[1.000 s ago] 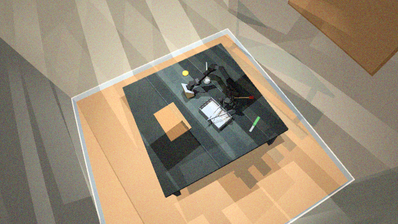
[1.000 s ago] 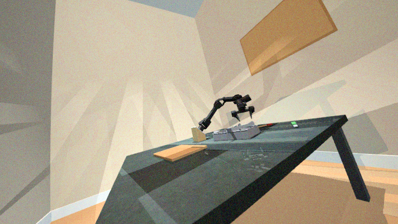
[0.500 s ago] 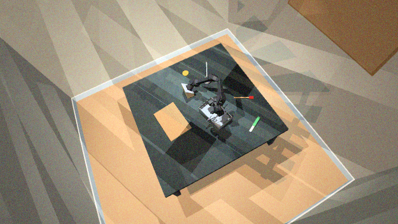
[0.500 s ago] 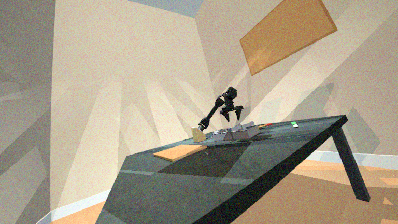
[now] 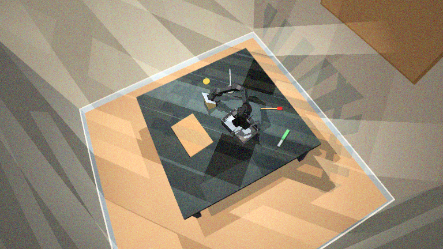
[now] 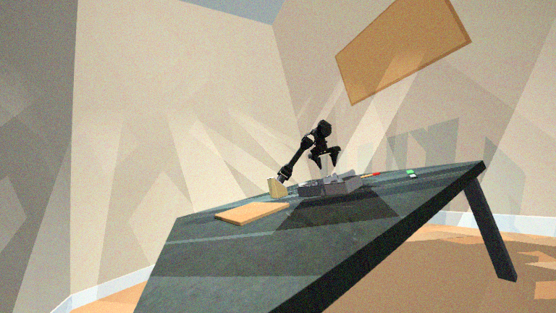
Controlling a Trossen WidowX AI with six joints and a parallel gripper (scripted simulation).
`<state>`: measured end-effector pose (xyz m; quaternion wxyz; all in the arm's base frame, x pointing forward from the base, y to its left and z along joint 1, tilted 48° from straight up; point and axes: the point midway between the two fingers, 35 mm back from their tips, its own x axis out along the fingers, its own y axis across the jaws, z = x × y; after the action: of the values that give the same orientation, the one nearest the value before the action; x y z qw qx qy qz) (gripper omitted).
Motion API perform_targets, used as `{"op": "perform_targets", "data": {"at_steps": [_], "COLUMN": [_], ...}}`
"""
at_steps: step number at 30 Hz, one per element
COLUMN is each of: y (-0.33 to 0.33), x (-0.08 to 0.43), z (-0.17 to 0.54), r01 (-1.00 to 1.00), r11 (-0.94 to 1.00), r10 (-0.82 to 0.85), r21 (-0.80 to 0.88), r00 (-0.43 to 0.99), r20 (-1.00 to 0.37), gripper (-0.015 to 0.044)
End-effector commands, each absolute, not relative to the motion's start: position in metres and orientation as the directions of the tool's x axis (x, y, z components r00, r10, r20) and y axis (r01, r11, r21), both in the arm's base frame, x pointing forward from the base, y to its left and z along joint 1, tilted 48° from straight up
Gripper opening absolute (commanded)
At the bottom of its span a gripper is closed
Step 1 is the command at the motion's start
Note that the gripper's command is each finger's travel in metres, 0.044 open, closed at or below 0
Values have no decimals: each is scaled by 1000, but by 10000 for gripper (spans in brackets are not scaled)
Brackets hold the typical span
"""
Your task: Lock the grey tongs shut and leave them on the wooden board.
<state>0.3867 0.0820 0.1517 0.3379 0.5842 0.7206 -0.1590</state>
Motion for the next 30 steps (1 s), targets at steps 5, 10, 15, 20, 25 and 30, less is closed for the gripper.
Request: {"op": "perform_targets", "data": {"at_steps": [5,10,15,20,25,30], "y": [87,93,99,105,111,117], "x": [388,389,389,389,389,388], "z": [148,142,137,131,126,121], "r01": [949,949,949,948,948,948], "r11": [267,267,267,267,266,266], "r10": [737,736,736,735,735,735], "r21": [171,171,171,171,171,172], "r00": [-86,-86,-86,-85,-85,-85], "r20": [-671,-671,-672,-672,-672,-672], "gripper": [440,440,440,440,440,440]}}
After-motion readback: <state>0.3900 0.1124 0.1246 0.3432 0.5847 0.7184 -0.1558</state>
